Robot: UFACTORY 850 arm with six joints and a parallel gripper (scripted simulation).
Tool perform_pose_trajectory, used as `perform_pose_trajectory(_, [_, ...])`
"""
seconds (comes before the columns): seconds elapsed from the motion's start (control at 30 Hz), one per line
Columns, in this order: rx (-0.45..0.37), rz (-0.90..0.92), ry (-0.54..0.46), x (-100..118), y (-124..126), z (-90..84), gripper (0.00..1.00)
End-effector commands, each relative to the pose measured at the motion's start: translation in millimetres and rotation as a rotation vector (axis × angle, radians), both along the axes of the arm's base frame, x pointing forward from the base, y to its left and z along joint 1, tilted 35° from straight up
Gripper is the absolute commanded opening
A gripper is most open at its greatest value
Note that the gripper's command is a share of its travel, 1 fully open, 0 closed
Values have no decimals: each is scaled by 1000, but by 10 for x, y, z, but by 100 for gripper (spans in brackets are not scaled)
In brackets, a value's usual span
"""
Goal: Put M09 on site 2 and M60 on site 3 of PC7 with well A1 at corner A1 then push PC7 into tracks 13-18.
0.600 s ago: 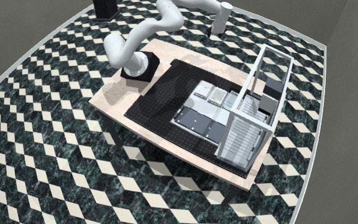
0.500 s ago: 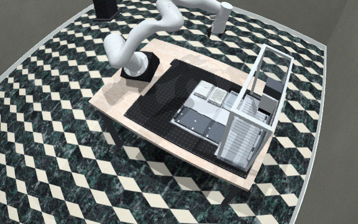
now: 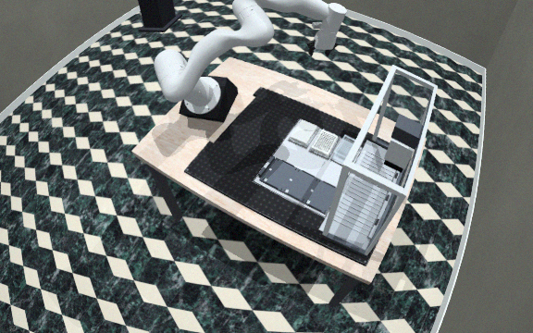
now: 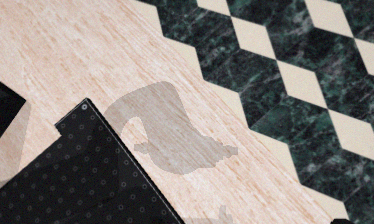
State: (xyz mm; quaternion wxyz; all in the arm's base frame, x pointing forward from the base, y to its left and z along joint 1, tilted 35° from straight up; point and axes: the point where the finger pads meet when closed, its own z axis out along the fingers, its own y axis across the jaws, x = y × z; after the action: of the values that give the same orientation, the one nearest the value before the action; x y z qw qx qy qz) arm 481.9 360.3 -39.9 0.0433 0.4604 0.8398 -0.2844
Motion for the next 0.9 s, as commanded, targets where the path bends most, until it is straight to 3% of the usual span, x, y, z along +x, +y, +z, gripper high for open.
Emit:
perform_pose_trajectory(0.0, [-22, -35, -52, 49, -78, 24, 100])
perform_pose_trajectory(0.87, [-108, -205, -287, 440, -1186, 192, 100])
